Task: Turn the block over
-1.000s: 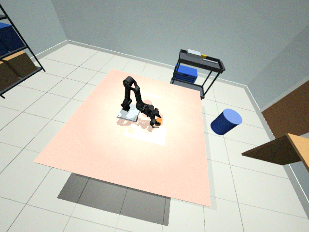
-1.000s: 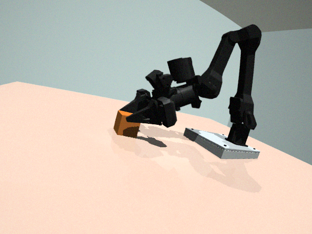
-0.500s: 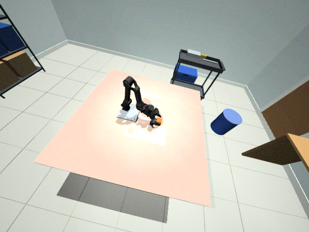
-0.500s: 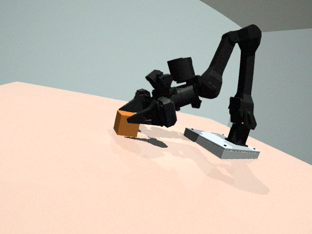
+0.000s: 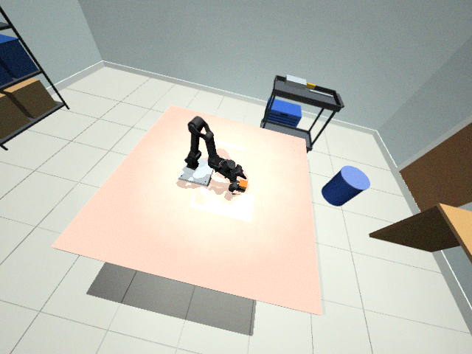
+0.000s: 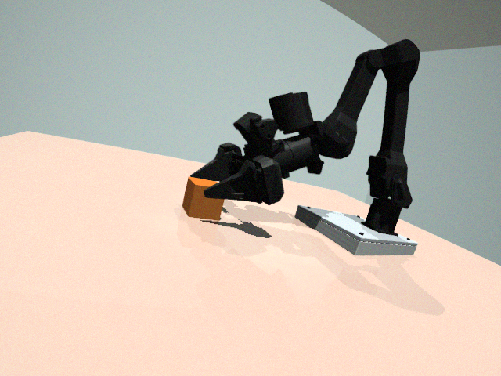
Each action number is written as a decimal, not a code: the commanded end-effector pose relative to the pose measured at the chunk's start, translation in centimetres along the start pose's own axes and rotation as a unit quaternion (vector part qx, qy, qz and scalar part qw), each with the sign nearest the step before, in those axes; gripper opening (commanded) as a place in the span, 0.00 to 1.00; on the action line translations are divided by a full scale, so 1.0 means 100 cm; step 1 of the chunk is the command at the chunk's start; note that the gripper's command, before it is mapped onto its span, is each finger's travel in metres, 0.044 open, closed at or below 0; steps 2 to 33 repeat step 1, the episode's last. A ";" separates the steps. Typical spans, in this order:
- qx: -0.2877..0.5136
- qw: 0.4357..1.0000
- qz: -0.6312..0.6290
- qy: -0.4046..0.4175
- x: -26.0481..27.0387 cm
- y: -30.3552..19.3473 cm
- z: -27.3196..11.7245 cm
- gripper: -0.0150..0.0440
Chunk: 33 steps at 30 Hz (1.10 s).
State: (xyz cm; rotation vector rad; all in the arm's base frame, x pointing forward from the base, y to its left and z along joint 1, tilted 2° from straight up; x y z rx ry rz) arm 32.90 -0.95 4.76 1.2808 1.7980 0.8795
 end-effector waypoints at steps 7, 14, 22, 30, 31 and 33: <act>-0.002 1.000 0.003 0.002 0.000 0.001 0.000 1.00; -0.002 1.000 0.003 0.002 0.000 0.001 0.000 1.00; -0.002 1.000 0.003 0.002 0.000 0.001 0.000 1.00; -0.002 1.000 0.003 0.002 0.000 0.001 0.000 1.00; -0.002 1.000 0.003 0.002 0.000 0.001 0.000 1.00; -0.002 1.000 0.003 0.002 0.000 0.001 0.000 1.00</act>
Point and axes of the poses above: the point midway between the two fingers, 35 mm back from their tips, its own z axis out along the fingers, its own x axis across the jaws, y = z × x, the point moved 3 cm from there along -z, back along the fingers, and after that the axes turned 9 degrees about -z, right-handed, at the moved point
